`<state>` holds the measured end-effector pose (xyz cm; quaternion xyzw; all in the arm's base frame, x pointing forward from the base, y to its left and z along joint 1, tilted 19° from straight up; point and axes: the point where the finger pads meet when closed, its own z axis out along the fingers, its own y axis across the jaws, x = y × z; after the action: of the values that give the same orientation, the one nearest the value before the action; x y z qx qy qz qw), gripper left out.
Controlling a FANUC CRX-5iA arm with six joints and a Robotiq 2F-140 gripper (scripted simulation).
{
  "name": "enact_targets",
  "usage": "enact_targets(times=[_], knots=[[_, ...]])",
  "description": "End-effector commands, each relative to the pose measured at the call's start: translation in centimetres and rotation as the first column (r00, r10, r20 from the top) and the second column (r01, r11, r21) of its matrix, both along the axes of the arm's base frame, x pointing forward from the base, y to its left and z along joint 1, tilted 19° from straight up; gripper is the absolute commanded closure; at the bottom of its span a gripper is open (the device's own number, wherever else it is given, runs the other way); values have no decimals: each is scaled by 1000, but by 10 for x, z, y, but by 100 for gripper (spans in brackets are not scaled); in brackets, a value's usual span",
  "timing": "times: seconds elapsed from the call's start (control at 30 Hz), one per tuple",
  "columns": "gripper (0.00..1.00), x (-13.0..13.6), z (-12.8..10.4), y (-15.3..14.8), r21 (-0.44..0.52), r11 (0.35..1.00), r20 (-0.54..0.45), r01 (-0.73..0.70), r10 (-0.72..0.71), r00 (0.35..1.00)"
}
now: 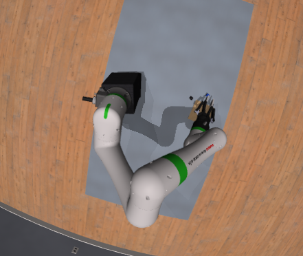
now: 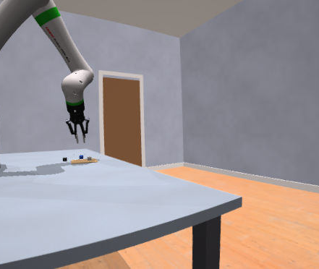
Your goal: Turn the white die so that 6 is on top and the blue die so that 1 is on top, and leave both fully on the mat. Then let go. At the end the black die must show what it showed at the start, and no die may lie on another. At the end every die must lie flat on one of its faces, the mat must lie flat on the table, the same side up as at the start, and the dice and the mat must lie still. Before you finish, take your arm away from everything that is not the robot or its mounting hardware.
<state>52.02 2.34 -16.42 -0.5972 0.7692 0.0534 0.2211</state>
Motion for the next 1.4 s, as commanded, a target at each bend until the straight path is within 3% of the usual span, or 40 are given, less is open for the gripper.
enact_targets(times=[0.0, 0.33, 0.43, 0.87, 1.03, 1.27, 1.3, 1.37], knots=[[79, 2, 1, 10, -154, 988, -74, 25, -36, 997], [79, 0, 2, 14, -244, 969, -109, 32, -60, 992], [79, 2, 4, 21, -316, 948, -125, 36, -79, 989], [79, 5, 7, 34, -459, 887, -154, 39, -123, 980], [79, 9, 11, 43, -577, 815, -165, 41, -166, 972], [79, 12, 14, 46, -627, 778, -159, 46, -186, 970], [0, 12, 14, 46, -627, 778, -159, 46, -186, 970], [0, 12, 14, 46, -627, 778, -159, 46, -186, 970]])
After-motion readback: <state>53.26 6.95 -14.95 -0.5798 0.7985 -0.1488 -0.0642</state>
